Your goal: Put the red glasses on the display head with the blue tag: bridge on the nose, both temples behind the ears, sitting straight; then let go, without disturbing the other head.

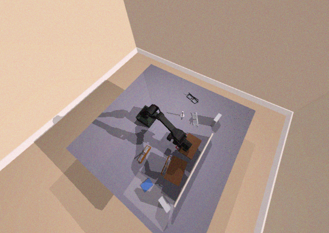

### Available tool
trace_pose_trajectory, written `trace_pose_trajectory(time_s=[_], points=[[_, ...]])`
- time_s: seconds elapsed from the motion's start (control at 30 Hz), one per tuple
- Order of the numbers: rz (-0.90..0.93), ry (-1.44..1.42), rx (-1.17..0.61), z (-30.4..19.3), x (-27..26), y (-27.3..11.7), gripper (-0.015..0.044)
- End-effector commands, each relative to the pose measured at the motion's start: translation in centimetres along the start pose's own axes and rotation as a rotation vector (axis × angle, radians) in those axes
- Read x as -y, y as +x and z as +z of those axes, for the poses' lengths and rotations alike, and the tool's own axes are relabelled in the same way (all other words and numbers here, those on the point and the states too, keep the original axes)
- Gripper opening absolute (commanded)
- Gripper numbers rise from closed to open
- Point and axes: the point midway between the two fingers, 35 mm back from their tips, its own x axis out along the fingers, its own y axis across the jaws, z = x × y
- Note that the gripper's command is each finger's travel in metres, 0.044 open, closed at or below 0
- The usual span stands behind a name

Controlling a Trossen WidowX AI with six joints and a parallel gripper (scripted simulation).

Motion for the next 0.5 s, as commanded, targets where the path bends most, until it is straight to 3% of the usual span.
trace_pose_trajectory(time_s=[0.0, 0.13, 0.27, 0.47], points=[[0.005, 0.001, -0.004, -0.05, -0.09, 0.26, 0.0000], [0.005, 0.001, -0.004, -0.05, -0.10, 0.28, 0.0000], [0.002, 0.000, 0.000, 0.01, -0.03, 0.15, 0.0105], [0.002, 0.000, 0.000, 0.01, -0.03, 0.15, 0.0108]])
